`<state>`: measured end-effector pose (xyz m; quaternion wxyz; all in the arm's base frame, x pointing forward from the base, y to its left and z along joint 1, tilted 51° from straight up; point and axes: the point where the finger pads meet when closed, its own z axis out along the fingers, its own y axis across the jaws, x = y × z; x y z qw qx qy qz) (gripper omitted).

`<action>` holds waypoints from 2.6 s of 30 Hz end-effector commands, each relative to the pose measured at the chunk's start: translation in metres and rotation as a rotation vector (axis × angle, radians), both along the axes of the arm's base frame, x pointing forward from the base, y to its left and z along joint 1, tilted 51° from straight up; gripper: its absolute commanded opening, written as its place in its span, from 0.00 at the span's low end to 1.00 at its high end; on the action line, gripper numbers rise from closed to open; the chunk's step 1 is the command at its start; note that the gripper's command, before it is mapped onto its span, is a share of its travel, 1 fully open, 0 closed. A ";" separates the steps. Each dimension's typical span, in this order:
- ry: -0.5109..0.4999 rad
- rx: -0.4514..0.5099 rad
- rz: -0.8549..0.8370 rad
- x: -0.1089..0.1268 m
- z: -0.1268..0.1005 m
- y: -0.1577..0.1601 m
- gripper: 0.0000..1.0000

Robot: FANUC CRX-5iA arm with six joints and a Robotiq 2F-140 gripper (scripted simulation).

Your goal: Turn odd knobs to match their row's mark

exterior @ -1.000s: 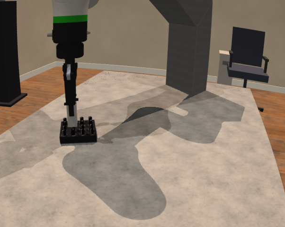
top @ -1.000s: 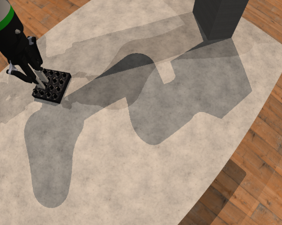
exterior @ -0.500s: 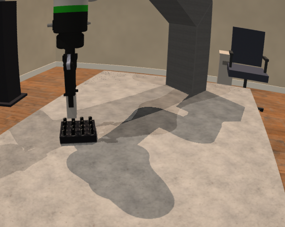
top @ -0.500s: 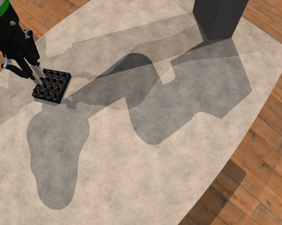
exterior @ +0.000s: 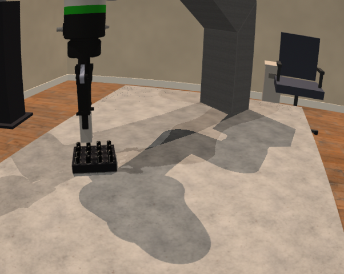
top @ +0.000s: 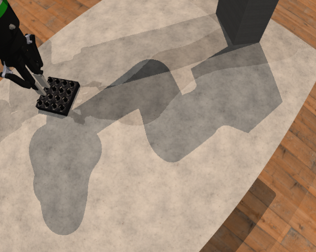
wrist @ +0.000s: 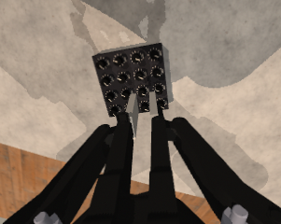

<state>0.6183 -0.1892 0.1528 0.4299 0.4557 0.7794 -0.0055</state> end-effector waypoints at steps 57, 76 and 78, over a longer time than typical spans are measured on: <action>0.003 0.002 -0.002 0.007 0.015 0.020 0.12; 0.003 0.002 -0.002 0.020 0.004 0.012 0.12; 0.003 0.002 -0.002 0.022 0.002 0.011 0.12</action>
